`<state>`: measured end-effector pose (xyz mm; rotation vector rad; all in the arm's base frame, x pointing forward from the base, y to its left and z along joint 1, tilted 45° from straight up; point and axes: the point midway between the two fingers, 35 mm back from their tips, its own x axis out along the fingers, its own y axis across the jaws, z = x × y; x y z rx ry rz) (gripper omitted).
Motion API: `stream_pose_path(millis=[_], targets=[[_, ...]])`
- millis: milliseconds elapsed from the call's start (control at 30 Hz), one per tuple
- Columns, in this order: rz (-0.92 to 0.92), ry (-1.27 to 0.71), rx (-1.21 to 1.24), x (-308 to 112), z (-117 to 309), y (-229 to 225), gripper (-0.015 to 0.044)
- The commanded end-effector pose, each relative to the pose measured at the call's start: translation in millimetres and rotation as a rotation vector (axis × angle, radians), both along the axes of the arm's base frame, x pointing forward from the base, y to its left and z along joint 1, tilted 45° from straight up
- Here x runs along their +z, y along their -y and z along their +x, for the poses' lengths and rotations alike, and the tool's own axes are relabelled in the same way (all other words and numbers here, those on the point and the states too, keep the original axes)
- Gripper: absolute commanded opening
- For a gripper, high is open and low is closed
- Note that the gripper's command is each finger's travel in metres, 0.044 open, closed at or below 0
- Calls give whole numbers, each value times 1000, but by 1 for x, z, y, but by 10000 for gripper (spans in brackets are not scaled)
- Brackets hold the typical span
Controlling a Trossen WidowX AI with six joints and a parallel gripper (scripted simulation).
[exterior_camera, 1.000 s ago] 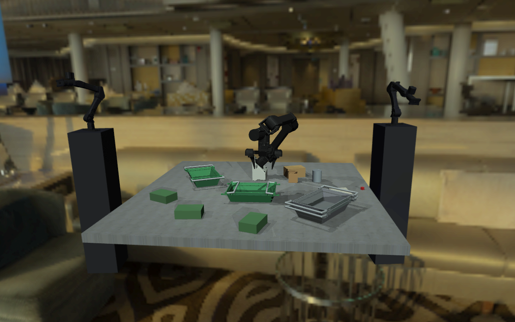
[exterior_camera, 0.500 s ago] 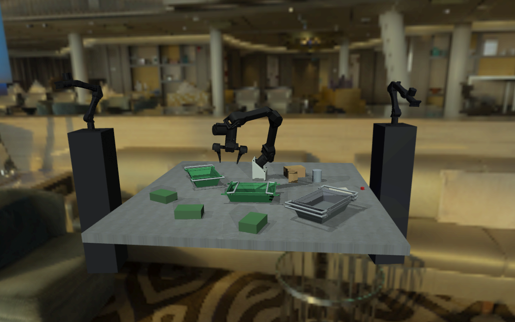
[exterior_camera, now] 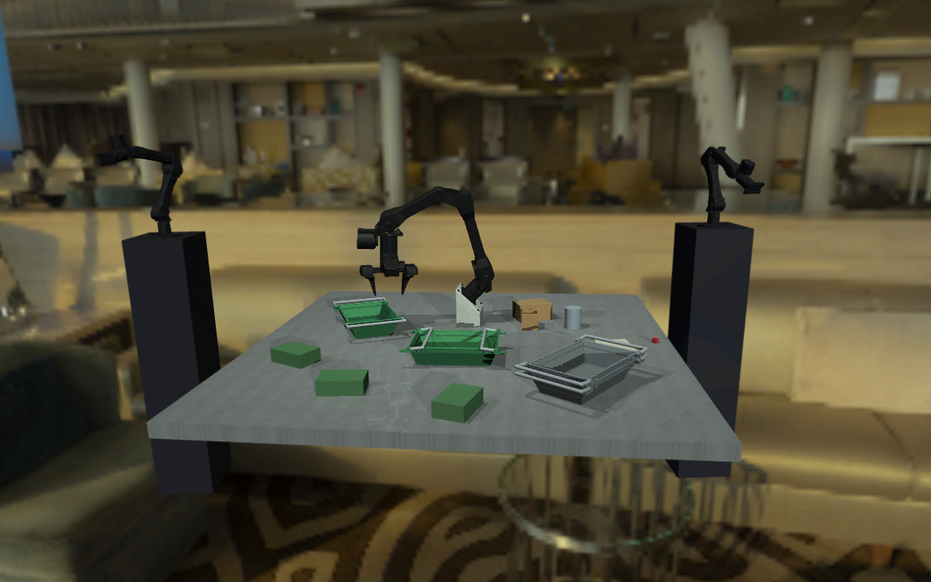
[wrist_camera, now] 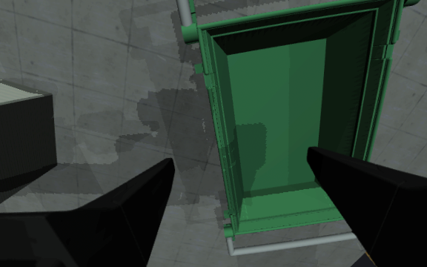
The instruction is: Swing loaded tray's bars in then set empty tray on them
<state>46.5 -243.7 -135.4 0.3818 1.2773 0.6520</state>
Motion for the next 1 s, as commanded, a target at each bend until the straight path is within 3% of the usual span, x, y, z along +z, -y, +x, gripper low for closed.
stream_pose_path(millis=[0,267,733,967], targets=[[30,52,46,-20,-34,-20,440],[30,52,46,-22,-34,-21,440],[30,54,46,-79,-21,-74,440],[30,54,46,-82,-21,-77,440]])
